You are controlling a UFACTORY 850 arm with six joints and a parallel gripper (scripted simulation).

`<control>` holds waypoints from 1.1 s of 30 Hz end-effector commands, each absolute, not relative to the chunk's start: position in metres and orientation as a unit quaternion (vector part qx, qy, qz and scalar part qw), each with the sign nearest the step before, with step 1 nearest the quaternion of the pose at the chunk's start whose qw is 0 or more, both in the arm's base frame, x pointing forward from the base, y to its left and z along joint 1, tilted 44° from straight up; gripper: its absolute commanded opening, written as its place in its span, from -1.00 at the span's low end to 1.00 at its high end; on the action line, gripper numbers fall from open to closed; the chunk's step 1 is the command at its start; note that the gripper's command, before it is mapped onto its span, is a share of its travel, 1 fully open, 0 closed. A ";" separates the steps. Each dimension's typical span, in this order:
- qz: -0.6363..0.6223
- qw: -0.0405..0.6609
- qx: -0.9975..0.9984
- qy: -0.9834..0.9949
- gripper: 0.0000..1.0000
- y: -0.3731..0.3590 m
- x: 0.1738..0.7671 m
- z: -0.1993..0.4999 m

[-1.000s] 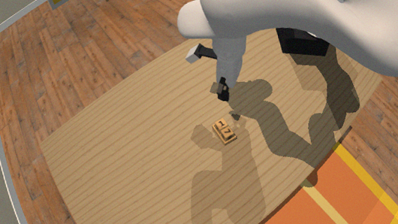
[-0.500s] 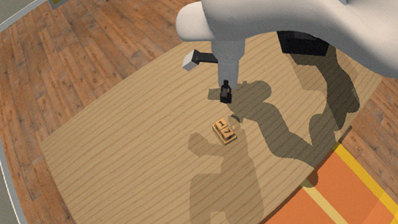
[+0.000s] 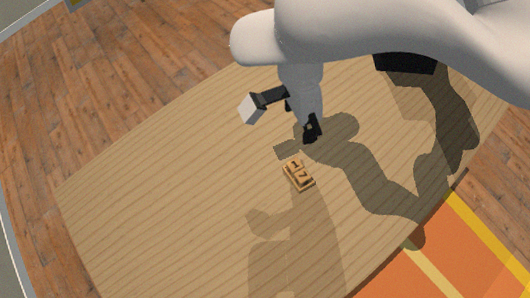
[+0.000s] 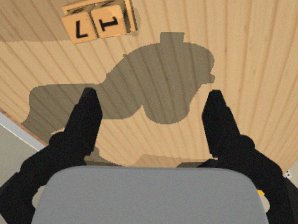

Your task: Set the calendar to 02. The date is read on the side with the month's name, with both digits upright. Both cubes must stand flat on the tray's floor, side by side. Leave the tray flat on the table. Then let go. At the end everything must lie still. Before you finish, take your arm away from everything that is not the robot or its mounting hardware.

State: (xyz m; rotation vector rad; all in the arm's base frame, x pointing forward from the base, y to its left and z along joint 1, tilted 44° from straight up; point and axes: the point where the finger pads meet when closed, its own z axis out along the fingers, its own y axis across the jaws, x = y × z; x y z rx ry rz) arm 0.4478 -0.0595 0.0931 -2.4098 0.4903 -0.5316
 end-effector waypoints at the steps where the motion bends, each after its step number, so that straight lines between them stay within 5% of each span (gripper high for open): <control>1: -0.233 0.288 -0.923 0.108 1.00 -0.058 0.452 0.096; 33: -0.347 0.131 -0.852 -0.370 1.00 -0.046 0.477 0.115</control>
